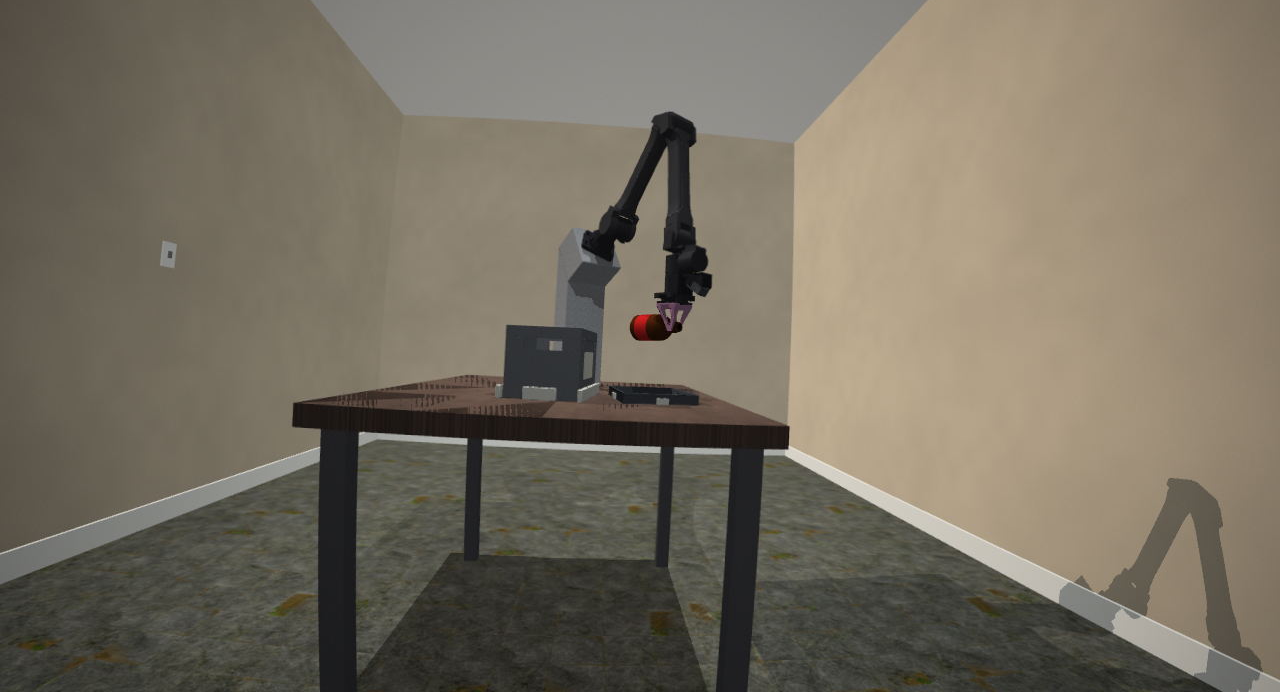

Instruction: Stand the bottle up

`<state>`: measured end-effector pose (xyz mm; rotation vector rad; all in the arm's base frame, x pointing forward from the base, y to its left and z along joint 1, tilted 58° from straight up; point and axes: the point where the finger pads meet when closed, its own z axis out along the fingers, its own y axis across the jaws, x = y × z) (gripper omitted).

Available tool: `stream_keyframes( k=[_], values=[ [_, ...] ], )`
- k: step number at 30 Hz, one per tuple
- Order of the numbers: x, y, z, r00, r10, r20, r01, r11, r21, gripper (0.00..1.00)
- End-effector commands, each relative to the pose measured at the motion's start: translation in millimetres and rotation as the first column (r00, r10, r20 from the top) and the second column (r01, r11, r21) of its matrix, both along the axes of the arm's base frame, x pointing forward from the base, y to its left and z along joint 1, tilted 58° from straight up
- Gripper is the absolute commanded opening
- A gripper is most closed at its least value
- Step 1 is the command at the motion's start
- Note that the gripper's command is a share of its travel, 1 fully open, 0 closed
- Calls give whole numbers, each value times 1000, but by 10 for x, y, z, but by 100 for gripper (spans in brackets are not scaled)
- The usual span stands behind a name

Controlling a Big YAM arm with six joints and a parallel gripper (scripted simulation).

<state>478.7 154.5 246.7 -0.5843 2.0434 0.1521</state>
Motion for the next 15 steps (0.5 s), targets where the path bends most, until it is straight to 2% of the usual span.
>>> stream_keyframes(
  k=[1, 9, 15],
  values=[
    [-59, -88, 74, 998, -60, -21, 61, 996, 72, 0],
    [-60, -88, 74, 995, -89, -44, 93, 989, 117, 0],
    [-60, -88, 74, 995, -93, -48, 98, 987, 124, 0]
  ],
)
